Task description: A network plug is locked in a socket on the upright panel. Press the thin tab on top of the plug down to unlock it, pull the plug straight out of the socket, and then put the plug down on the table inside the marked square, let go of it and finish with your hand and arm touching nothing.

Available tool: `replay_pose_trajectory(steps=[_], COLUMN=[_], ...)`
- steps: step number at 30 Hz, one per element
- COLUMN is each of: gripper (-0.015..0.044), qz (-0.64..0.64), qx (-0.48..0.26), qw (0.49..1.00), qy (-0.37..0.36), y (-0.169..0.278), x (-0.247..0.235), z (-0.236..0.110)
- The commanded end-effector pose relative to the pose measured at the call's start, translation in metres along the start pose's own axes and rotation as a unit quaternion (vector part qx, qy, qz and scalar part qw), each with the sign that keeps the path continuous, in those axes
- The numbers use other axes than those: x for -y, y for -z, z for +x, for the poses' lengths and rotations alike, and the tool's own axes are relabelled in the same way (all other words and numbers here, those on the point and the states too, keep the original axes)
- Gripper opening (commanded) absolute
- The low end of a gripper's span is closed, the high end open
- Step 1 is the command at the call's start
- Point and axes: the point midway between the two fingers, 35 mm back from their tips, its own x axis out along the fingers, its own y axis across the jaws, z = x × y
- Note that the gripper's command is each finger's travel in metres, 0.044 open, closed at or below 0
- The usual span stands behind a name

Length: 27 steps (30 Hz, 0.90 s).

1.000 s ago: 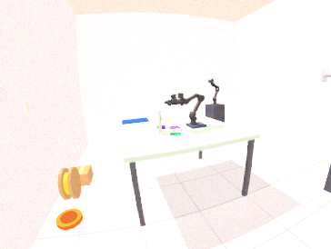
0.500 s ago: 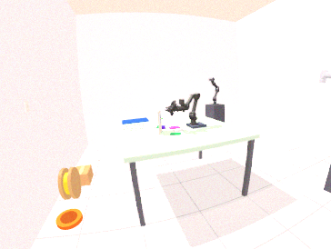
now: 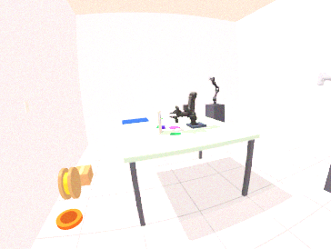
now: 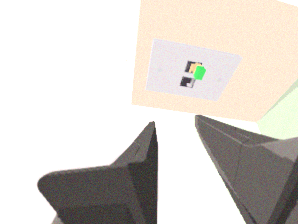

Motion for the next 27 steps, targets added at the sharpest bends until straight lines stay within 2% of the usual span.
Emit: replay_pose_trajectory(steps=[1, 7, 13, 27], gripper=[0.0156, 0.0156, 0.0156, 0.0156], qz=[0.068, 0.153, 0.156, 0.155], qx=[0.008, 0.021, 0.022, 0.022], qw=[0.998, 0.988, 0.987, 0.988], qy=[0.008, 0.013, 0.013, 0.010], y=[0.007, 0.011, 0.011, -0.003], x=[0.016, 0.033, 0.034, 0.037], z=[-0.015, -0.034, -0.034, 0.014])
